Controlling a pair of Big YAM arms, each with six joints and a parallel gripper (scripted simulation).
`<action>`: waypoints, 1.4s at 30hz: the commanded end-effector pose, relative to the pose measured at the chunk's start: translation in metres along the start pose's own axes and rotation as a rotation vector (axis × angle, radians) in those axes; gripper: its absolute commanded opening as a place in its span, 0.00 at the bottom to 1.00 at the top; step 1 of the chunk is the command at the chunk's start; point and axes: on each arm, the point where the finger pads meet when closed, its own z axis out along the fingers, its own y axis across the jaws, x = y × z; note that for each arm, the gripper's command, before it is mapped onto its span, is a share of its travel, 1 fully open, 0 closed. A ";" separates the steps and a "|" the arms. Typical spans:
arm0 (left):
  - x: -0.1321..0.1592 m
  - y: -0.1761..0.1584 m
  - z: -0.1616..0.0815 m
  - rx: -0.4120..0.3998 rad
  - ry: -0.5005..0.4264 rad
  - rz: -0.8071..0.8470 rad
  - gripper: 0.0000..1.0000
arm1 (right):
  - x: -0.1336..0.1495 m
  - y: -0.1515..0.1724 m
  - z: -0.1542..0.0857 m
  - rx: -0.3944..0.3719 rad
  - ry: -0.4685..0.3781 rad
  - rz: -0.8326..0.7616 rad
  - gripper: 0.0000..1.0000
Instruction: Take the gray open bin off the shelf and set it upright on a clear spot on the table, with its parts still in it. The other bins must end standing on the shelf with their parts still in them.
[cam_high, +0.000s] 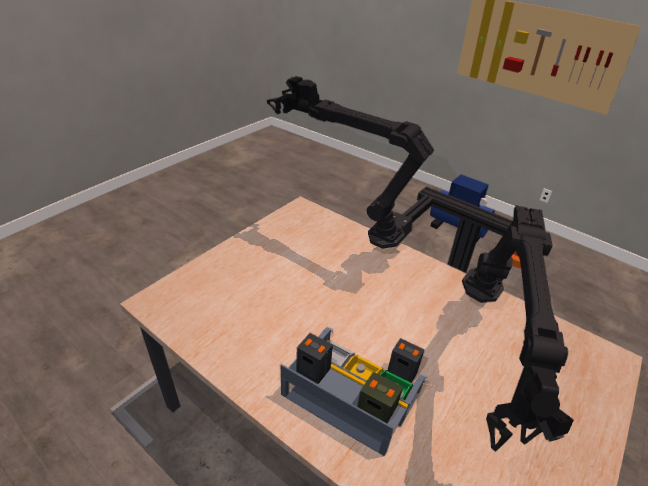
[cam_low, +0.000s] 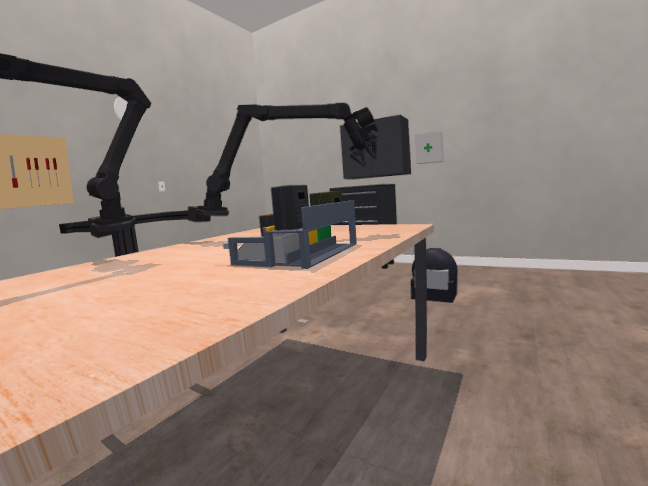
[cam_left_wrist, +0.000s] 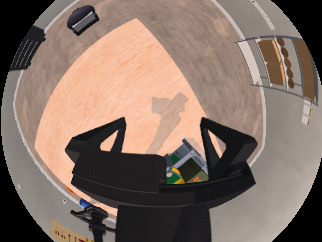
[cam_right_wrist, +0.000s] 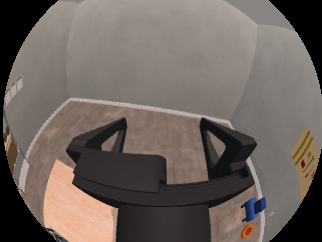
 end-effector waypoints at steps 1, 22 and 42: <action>-0.001 -0.017 -0.028 0.041 -0.036 0.047 1.00 | -0.011 -0.007 -0.006 0.015 -0.030 0.009 1.00; 0.065 -0.038 -0.043 0.074 0.010 0.329 1.00 | -0.011 -0.007 -0.006 0.015 -0.030 0.009 1.00; 0.228 -0.079 -0.080 0.130 0.152 0.996 1.00 | -0.011 -0.007 -0.006 0.015 -0.030 0.009 1.00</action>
